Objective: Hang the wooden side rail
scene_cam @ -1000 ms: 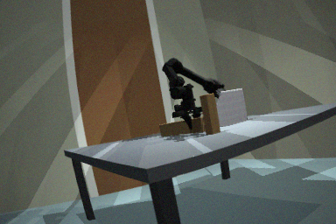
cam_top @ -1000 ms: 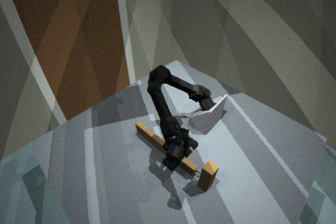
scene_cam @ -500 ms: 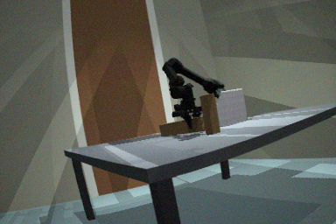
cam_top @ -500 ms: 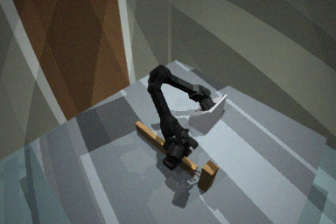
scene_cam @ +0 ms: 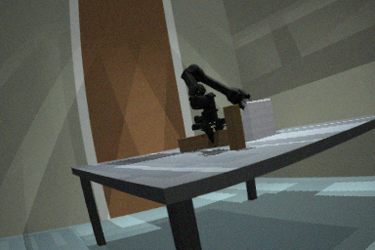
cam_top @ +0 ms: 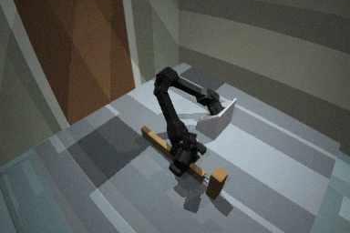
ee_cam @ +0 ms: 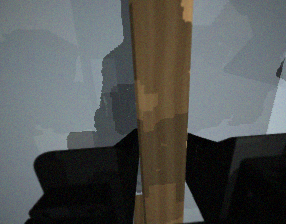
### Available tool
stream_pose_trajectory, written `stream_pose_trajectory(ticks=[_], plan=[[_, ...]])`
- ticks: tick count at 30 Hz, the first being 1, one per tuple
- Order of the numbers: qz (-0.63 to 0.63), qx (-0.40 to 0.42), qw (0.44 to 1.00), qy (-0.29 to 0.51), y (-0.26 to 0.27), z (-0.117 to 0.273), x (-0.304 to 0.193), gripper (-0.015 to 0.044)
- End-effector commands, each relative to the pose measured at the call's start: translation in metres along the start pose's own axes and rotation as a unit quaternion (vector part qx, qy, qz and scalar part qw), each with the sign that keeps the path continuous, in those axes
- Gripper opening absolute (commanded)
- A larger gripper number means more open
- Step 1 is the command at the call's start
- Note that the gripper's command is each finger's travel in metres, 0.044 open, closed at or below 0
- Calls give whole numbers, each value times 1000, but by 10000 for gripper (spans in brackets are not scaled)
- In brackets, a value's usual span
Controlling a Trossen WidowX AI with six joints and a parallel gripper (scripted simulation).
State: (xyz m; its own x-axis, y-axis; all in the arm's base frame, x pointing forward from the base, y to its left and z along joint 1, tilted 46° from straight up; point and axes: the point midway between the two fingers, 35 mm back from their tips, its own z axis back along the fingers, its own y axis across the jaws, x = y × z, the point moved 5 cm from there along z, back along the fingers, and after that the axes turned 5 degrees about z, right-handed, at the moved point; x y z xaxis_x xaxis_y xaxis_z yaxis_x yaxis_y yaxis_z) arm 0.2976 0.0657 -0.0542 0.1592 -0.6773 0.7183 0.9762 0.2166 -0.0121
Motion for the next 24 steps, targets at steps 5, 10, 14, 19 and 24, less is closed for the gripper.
stream_pose_trajectory(ticks=[5, 10, 14, 19, 24], plan=[[-2, 5, 1000, 0, 2, 5, 0, 0], [-2, 5, 1000, 0, 2, 6, 0, 0], [-2, 5, 1000, 0, 2, 7, 0, 0], [-2, 5, 1000, 0, 2, 8, 0, 0], [-2, 5, 1000, 0, 2, 8, 0, 0]])
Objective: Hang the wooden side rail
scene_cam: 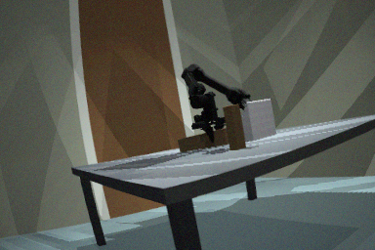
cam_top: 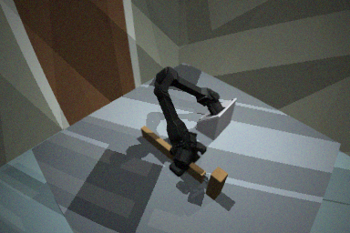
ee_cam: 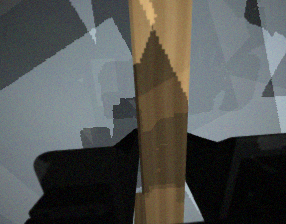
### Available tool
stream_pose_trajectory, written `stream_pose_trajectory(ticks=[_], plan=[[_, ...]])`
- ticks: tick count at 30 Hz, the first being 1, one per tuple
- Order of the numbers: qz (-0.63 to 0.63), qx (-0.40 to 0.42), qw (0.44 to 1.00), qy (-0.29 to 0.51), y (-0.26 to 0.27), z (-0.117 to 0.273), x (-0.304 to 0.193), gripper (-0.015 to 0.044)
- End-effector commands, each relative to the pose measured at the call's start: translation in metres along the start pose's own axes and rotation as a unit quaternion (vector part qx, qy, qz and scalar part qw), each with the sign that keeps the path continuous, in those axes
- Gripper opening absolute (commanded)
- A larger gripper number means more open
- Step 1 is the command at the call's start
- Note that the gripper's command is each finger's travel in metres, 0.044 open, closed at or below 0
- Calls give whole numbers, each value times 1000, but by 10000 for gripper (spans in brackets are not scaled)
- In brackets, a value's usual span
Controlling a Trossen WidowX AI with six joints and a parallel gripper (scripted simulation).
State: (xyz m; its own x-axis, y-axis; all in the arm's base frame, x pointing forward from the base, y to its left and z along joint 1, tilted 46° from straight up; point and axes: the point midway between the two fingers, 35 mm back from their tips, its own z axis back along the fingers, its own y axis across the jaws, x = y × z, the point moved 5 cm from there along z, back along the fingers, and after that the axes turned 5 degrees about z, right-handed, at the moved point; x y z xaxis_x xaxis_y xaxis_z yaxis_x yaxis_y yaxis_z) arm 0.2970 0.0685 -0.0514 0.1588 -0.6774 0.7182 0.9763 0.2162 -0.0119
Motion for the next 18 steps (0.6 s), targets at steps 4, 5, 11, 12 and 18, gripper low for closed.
stream_pose_trajectory(ticks=[4, 5, 11, 12, 18], plan=[[-2, 6, 1000, 0, 2, 5, 0, 0], [-2, 6, 1000, 0, 2, 5, 0, 0], [-2, 6, 1000, 0, 2, 6, 0, 0], [-2, 6, 1000, 0, 2, 6, 0, 0], [-2, 6, 1000, 0, 3, 5, 0, 0]])
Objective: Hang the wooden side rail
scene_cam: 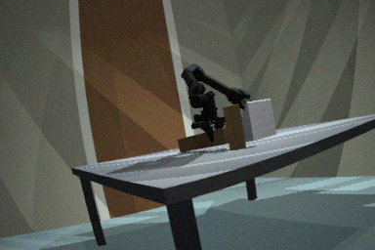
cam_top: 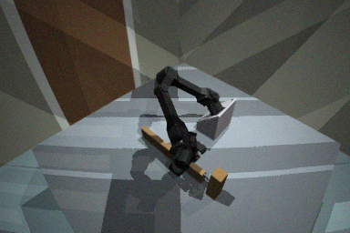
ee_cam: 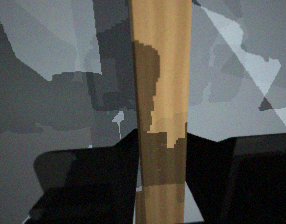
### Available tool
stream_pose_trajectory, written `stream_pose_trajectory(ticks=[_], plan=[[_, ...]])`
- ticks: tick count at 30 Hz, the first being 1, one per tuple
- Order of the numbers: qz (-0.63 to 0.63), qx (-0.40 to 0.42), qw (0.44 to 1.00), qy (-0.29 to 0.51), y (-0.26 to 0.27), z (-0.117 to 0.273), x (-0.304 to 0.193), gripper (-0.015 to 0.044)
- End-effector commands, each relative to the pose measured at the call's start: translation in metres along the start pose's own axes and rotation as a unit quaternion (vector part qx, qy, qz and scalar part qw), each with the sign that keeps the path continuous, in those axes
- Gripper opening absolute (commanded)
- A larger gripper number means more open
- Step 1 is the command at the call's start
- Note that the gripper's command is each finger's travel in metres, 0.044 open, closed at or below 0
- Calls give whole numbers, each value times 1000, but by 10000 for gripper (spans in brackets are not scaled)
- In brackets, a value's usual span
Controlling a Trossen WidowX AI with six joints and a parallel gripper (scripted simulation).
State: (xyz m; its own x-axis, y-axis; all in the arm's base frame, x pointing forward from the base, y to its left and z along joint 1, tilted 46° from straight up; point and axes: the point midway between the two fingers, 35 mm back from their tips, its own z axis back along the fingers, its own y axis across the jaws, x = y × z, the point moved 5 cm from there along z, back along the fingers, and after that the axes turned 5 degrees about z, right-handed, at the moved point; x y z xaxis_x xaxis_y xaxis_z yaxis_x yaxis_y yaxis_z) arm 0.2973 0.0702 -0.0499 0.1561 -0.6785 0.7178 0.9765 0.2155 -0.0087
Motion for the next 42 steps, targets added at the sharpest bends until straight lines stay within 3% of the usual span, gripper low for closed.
stream_pose_trajectory(ticks=[1, 42], plan=[[-1, 5, 1000, 0, 2, 3, -1, 0], [-1, 5, 1000, 0, 3, 1, -5, 0]])
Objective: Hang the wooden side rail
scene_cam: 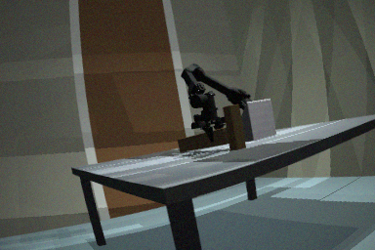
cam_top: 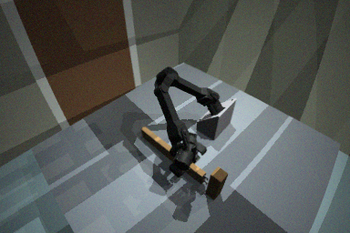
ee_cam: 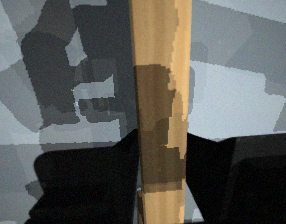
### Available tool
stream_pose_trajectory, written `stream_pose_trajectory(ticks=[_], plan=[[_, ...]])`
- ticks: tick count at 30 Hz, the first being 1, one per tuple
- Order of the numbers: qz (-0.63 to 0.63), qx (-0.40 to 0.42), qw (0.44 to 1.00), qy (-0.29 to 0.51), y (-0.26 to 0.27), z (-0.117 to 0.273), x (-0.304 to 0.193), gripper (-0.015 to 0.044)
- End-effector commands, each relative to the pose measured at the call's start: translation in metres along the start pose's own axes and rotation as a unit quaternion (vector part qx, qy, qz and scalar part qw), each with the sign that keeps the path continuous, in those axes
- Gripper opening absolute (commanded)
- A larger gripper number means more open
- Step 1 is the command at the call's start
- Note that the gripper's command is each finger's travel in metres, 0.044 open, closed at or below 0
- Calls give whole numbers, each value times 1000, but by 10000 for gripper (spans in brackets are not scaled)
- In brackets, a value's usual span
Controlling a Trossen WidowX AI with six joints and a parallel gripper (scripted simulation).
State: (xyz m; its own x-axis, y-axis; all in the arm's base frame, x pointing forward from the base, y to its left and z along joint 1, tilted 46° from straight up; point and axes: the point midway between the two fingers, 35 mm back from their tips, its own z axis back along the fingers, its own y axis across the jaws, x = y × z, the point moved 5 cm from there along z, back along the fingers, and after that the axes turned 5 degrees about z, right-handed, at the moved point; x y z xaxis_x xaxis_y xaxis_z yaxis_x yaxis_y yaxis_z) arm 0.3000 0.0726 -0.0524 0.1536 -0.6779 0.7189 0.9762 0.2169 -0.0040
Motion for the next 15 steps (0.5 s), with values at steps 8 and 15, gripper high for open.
stream_pose_trajectory(ticks=[8, 15], plan=[[0, 3, 1000, 1, 0, 1, -3, 0], [0, 3, 1000, 1, 0, 1, -4, 0]])
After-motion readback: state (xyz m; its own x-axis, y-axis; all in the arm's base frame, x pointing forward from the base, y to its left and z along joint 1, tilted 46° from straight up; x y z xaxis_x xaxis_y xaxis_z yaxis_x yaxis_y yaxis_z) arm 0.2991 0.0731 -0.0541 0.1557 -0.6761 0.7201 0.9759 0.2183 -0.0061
